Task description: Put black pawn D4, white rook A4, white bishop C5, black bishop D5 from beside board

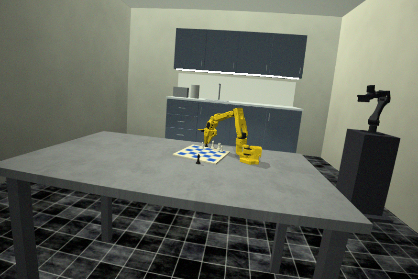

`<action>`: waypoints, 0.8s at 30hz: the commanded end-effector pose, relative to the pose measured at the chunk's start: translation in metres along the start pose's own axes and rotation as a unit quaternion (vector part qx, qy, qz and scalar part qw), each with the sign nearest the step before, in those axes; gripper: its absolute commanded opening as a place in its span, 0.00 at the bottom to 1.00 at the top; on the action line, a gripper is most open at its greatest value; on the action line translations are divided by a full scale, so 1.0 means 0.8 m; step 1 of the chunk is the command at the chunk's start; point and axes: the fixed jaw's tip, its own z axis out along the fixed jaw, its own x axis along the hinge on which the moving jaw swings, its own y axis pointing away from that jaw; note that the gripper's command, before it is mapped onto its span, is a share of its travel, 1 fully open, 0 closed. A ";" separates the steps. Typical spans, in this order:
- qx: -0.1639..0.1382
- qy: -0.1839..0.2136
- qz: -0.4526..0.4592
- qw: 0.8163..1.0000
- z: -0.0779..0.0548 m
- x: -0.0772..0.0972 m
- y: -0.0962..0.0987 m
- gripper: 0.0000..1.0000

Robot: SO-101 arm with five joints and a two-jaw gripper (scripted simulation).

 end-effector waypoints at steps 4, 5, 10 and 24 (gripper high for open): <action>0.001 0.010 0.005 1.000 0.004 0.004 -0.002 0.00; 0.001 0.010 0.005 1.000 0.003 0.004 -0.002 0.00; 0.001 0.010 0.005 1.000 0.002 0.003 -0.003 0.00; 0.002 0.010 0.005 1.000 -0.020 -0.003 -0.005 0.00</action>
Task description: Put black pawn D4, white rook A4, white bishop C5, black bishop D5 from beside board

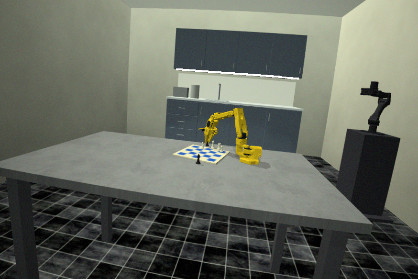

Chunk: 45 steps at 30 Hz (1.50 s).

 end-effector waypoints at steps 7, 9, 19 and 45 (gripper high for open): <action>0.001 -0.008 0.002 1.000 -0.024 -0.008 -0.003 0.00; 0.001 -0.008 0.002 1.000 -0.028 -0.010 -0.003 0.00; 0.001 -0.008 0.002 1.000 -0.046 -0.014 -0.003 0.00; -0.014 -0.007 -0.050 0.999 -0.059 0.020 0.030 0.00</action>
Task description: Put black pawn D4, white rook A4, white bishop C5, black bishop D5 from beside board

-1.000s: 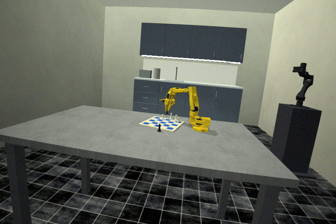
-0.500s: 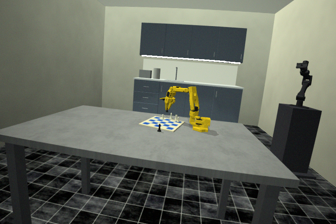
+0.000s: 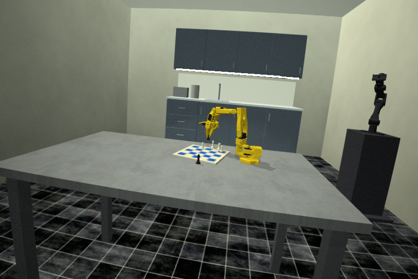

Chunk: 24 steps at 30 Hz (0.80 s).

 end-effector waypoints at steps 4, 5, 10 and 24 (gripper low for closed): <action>-0.024 -0.010 -0.087 0.996 -0.014 0.044 0.049 0.00; -0.029 -0.010 -0.105 0.994 -0.017 0.053 0.057 0.00; -0.046 -0.009 -0.164 0.985 -0.023 0.079 0.083 0.00; -0.101 -0.009 -0.359 0.928 -0.042 0.150 0.155 0.00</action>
